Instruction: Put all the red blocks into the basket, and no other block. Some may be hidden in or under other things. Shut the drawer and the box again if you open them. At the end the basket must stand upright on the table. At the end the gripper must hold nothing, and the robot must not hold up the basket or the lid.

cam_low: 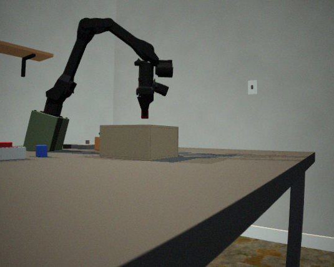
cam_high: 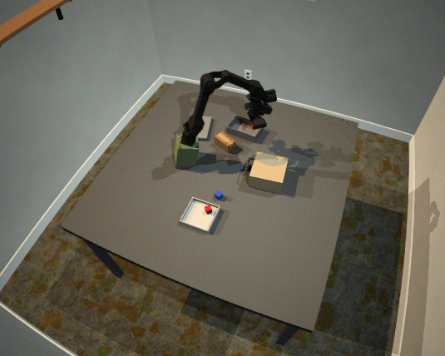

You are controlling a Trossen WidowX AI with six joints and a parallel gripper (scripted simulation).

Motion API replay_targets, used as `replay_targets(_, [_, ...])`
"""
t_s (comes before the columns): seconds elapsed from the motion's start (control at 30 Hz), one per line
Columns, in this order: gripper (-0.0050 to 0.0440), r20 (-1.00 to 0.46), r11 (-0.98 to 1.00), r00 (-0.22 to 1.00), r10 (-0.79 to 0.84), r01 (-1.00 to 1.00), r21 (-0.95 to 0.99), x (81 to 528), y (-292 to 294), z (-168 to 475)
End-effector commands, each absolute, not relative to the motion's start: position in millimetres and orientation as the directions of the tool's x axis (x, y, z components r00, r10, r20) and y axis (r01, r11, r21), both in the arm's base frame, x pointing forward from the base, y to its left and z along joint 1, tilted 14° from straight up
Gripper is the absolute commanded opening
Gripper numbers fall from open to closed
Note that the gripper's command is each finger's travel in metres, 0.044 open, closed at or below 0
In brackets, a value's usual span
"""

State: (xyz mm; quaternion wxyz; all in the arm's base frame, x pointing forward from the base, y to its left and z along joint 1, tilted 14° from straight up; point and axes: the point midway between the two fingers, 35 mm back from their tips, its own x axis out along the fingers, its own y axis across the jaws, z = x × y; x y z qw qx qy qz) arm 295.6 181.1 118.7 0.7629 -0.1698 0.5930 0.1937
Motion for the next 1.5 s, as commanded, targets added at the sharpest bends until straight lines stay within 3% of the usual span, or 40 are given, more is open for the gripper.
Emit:
replay_targets(0.0, [0.0,-0.969,0.948,0.226,0.101,-0.317,0.025,313.7,156.8,122.5])
replay_targets(0.13, [0.0,-0.969,0.969,0.226,0.101,-0.245,0.044,334.9,124.7,124.1])
replay_targets(0.4, [0.0,-0.969,0.95,0.226,0.101,0.269,0.161,358.4,48.2,121.6])
replay_targets(0.57, [0.0,-0.969,0.946,0.226,0.101,0.279,0.163,367.2,19.6,120.7])
replay_targets(0.83, [0.0,-0.969,0.658,0.226,0.101,0.715,0.235,368.4,-60.0,112.7])
replay_targets(1.03, [0.0,-0.969,0.65,0.226,0.101,0.722,0.236,369.0,-94.6,109.2])
replay_targets(1.3, [0.0,-0.969,0.177,0.226,0.101,0.954,0.241,347.4,-170.6,96.3])
replay_targets(1.47, [0.0,-0.969,0.1,0.226,0.101,0.967,0.236,332.4,-213.3,88.4])
